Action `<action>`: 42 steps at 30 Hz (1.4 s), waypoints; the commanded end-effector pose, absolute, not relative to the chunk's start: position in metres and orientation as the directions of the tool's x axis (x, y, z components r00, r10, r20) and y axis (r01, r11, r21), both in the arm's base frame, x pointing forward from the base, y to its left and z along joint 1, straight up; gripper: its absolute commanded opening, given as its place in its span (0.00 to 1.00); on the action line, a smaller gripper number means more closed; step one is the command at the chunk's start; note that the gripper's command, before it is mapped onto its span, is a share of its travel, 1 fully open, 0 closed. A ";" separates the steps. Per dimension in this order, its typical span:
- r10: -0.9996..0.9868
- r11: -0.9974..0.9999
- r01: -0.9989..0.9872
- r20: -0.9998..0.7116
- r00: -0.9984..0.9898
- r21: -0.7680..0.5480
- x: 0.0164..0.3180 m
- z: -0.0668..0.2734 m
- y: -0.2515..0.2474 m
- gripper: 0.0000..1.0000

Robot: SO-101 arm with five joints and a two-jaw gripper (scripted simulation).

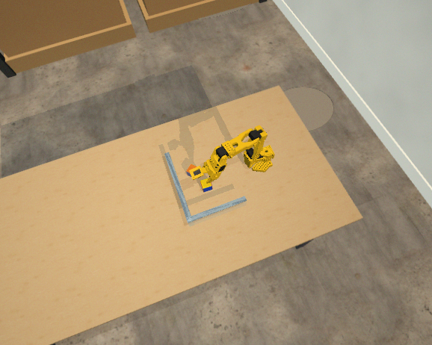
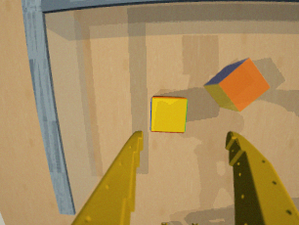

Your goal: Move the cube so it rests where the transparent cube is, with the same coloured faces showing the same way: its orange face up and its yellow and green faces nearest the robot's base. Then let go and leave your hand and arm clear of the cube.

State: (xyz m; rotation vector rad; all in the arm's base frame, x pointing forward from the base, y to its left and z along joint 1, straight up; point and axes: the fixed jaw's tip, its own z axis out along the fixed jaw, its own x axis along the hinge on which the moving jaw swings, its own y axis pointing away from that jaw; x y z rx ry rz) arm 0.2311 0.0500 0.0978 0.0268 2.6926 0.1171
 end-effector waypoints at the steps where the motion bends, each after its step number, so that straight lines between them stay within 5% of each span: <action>1: 0.050 0.995 0.003 -0.464 -0.885 0.101 0.244 0.117 0.054 0.35; 42: 0.072 0.997 0.066 -0.156 -0.985 0.042 0.249 0.082 0.056 0.35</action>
